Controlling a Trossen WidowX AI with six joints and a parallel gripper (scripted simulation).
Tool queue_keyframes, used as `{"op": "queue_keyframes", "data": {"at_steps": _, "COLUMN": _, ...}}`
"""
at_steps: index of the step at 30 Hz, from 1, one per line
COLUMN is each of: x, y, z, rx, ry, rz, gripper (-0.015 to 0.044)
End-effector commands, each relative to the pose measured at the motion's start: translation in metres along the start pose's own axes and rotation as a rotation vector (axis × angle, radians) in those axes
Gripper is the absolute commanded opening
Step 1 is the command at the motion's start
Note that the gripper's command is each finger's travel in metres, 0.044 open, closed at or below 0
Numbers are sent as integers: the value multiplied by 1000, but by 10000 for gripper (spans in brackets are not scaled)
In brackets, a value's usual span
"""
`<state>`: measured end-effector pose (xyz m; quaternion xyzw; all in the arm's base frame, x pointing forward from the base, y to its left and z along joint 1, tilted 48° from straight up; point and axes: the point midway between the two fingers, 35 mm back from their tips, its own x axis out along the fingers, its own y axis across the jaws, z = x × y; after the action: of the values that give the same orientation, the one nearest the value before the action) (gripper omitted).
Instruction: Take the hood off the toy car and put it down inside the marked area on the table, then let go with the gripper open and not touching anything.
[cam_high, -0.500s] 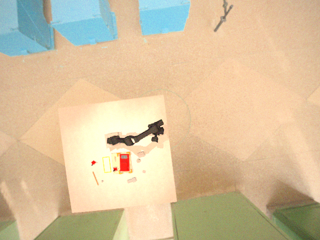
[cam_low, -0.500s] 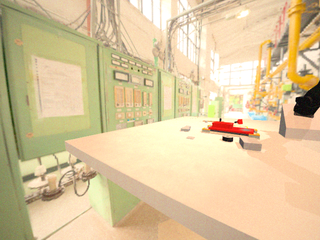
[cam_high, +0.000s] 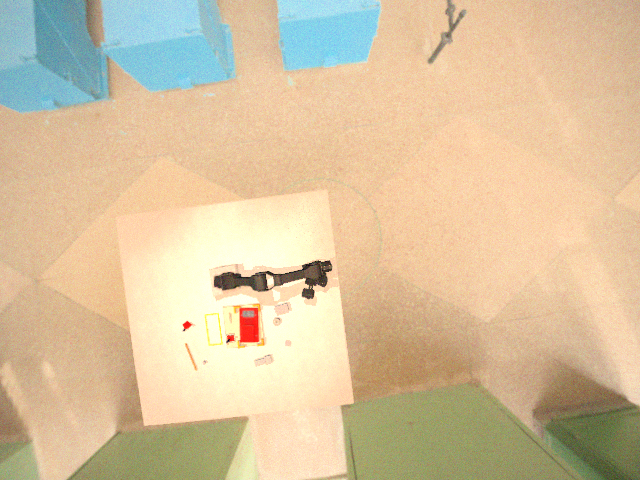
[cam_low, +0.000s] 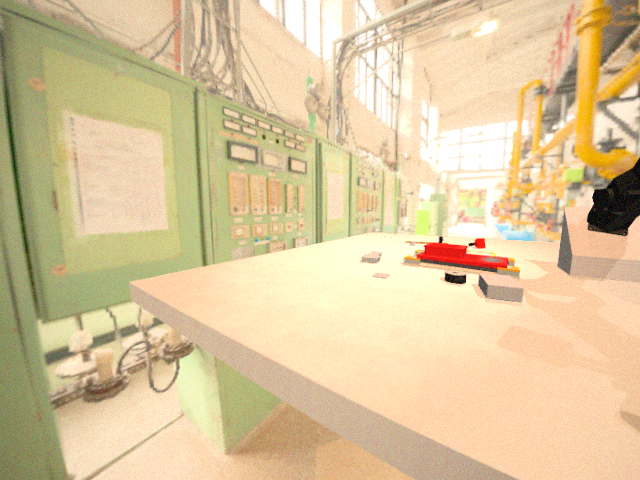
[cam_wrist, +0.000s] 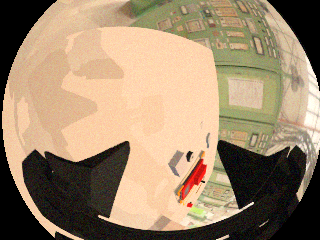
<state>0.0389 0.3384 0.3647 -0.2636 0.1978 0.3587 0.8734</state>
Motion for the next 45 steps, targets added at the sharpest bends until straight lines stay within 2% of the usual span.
{"op": "queue_keyframes", "data": {"at_steps": 1, "x": 51, "y": -12, "z": -17, "rx": 0, "ry": 146, "rz": -31, "gripper": 440}}
{"op": "queue_keyframes", "data": {"at_steps": 12, "x": 166, "y": -92, "z": -89, "rx": 186, "ry": 511, "rz": -75, "gripper": 440}}
{"op": "queue_keyframes", "data": {"at_steps": 20, "x": 202, "y": -134, "z": -141, "rx": 333, "ry": 691, "rz": -34, "gripper": 440}}
{"op": "queue_keyframes", "data": {"at_steps": 29, "x": 229, "y": -180, "z": -226, "rx": 610, "ry": 899, "rz": 211, "gripper": 440}}
{"op": "queue_keyframes", "data": {"at_steps": 35, "x": 230, "y": -208, "z": -275, "rx": 876, "ry": 899, "rz": 423, "gripper": 440}}
{"op": "queue_keyframes", "data": {"at_steps": 41, "x": 223, "y": -242, "z": -311, "rx": 1173, "ry": 746, "rz": 602, "gripper": 440}}
{"op": "queue_keyframes", "data": {"at_steps": 45, "x": 220, "y": -252, "z": -319, "rx": 1246, "ry": 686, "rz": 638, "gripper": 440}}
